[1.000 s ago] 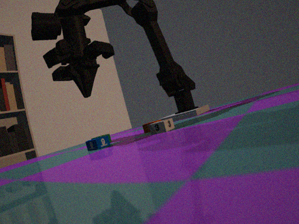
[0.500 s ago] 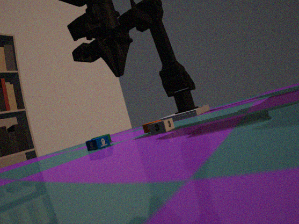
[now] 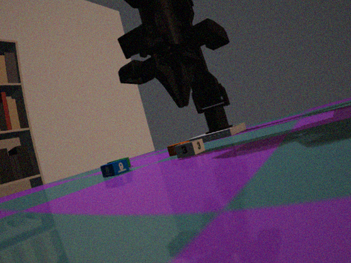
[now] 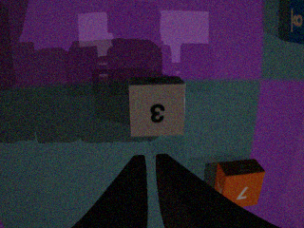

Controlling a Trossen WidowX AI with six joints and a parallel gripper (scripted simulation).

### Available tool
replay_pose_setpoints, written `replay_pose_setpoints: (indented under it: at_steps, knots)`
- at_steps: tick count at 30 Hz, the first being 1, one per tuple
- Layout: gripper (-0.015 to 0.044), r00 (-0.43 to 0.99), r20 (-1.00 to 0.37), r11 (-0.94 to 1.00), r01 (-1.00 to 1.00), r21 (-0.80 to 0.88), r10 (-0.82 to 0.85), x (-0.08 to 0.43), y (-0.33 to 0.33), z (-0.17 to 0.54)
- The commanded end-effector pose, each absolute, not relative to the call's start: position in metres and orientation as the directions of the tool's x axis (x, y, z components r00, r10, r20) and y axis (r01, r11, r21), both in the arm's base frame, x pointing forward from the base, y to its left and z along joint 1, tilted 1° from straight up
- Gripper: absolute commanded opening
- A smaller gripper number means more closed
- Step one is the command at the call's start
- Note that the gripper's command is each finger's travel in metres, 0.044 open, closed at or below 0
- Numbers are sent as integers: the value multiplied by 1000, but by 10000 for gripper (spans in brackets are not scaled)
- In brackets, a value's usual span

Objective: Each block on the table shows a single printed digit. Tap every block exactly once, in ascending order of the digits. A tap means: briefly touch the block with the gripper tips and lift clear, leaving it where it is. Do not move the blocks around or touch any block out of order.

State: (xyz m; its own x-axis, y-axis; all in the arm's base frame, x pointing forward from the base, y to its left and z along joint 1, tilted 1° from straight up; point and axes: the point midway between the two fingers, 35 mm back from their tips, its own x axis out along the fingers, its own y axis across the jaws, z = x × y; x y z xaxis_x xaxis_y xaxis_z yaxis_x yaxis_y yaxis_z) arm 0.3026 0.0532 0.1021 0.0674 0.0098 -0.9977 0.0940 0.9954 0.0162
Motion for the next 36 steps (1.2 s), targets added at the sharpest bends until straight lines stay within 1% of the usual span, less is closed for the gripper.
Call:
replay_pose_setpoints:
  at_steps: [1, 29, 33, 36]
  knots:
    - [20, 46, -999, 995, 99, 7, 2, 298, 52, 73]
    - [20, 46, -999, 995, 99, 7, 2, 299, 52, 43]
    - [20, 46, -999, 995, 99, 7, 3, 298, 52, 71]
    - [20, 46, -999, 995, 99, 7, 2, 298, 52, 73]
